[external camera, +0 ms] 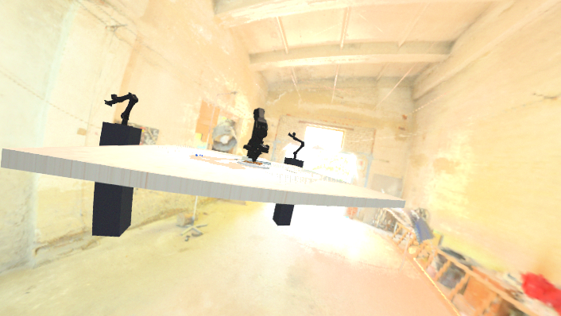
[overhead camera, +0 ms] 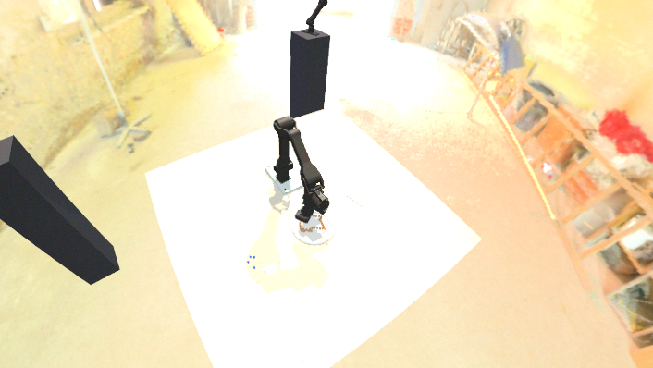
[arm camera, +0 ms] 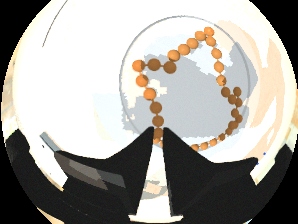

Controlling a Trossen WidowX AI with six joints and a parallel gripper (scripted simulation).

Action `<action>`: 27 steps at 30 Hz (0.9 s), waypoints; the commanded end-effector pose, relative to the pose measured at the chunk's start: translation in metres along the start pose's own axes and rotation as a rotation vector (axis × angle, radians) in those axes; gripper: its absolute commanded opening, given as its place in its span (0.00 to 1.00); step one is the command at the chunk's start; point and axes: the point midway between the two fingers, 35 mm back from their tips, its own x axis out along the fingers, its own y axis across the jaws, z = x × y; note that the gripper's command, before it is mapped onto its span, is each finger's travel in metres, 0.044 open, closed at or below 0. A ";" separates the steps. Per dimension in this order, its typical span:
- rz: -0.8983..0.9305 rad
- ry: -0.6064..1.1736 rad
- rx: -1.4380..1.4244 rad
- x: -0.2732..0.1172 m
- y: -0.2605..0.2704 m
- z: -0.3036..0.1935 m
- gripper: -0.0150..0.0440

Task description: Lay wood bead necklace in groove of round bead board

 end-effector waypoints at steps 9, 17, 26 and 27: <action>0.000 0.000 0.000 0.000 0.000 0.000 0.25; 0.000 0.000 0.000 0.000 0.000 0.000 0.25; 0.003 0.002 0.005 -0.006 0.001 -0.001 0.25; 0.003 0.002 0.005 -0.006 0.001 -0.001 0.25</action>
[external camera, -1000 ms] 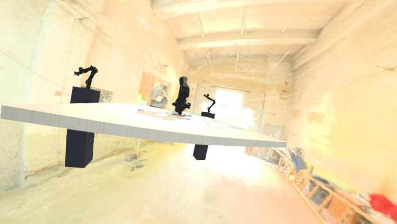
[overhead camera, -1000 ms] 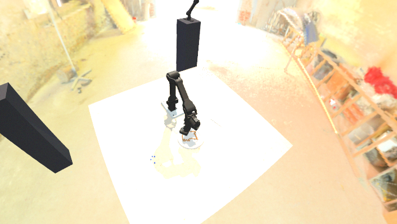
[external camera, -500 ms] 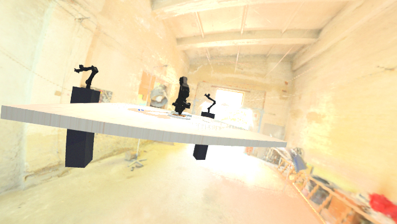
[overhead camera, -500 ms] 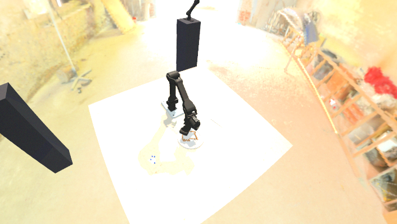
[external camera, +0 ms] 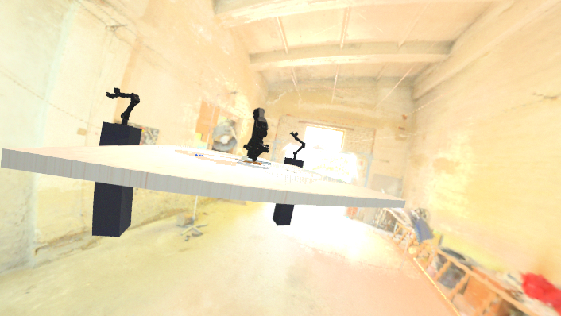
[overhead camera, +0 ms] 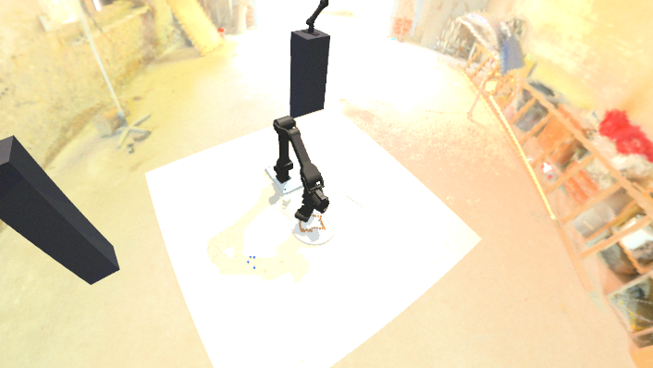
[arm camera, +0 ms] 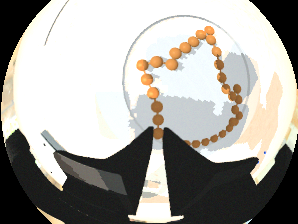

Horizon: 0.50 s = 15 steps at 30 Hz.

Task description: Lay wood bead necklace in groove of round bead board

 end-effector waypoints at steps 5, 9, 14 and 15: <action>-0.002 -0.006 0.005 -0.003 0.006 0.000 0.25; -0.002 -0.006 0.005 -0.002 0.009 -0.002 0.25; -0.002 -0.006 0.005 -0.001 0.009 -0.002 0.25; -0.002 -0.006 0.005 0.000 0.009 -0.002 0.25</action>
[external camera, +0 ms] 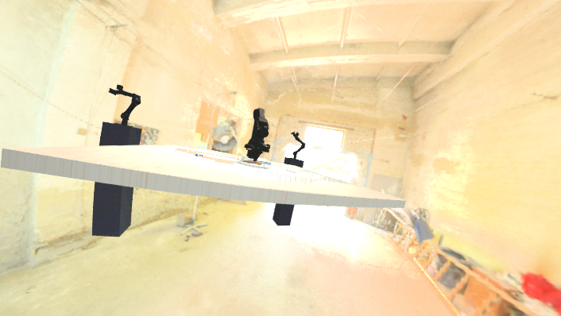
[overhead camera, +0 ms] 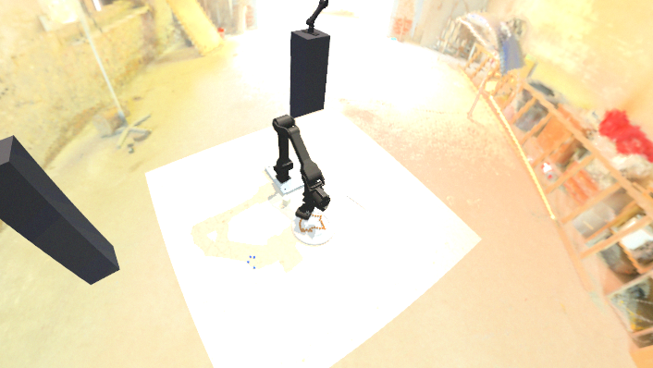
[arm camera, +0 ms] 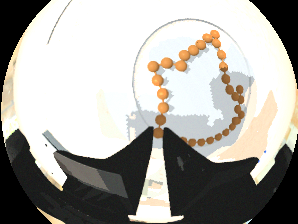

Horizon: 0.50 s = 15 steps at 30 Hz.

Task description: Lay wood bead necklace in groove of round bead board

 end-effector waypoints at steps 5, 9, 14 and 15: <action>0.001 0.003 0.005 0.008 0.001 -0.001 0.25; -0.002 -0.002 0.000 0.005 0.000 0.000 0.34; -0.002 -0.002 0.000 0.005 0.000 0.000 0.57; -0.002 -0.002 0.000 0.005 0.000 0.000 0.61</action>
